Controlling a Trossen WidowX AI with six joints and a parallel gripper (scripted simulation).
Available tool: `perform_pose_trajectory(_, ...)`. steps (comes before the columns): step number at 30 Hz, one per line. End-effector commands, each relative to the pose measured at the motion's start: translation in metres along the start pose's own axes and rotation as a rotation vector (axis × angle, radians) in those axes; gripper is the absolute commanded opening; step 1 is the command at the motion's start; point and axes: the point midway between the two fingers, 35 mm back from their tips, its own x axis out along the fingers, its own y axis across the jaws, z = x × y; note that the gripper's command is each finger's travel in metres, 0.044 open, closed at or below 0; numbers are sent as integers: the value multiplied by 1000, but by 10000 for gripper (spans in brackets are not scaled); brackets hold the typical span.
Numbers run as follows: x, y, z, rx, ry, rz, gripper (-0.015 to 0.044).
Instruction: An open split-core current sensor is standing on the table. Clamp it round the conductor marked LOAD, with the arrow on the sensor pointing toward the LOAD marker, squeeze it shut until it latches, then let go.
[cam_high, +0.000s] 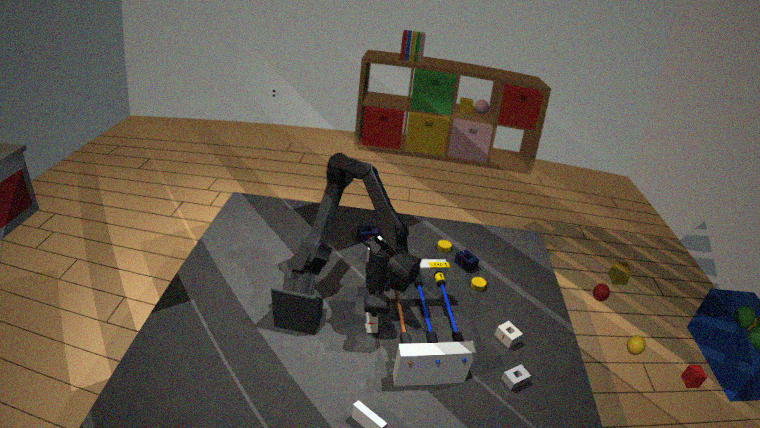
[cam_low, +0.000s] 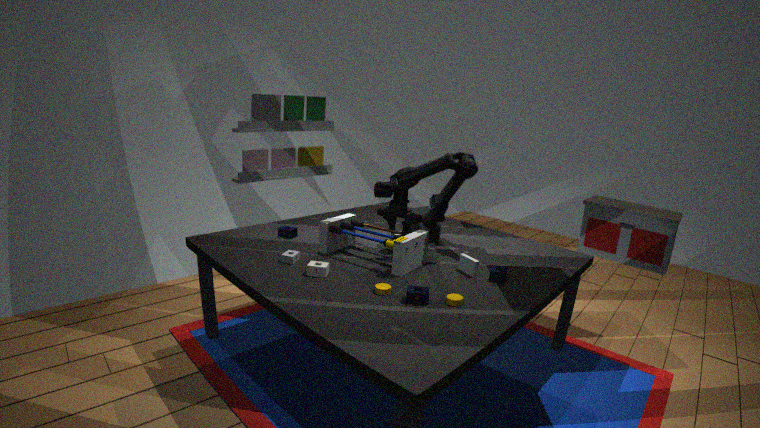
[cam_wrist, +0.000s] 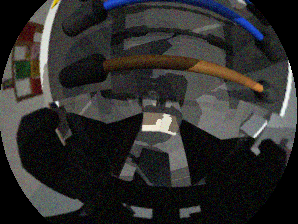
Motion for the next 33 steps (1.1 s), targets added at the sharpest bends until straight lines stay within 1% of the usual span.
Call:
perform_pose_trajectory(1, -13, -3, 4, -4, -3, -10, 62)
perform_pose_trajectory(3, -23, -4, 5, -2, -3, -12, 10)
perform_pose_trajectory(4, -28, -5, 6, -2, -2, -13, 0)
perform_pose_trajectory(21, -116, -2, -1, 5, 3, -1, 0)
perform_pose_trajectory(27, -120, -2, 1, 31, -2, -3, 0)
perform_pose_trajectory(33, -120, -4, 17, 172, -29, -13, 0)
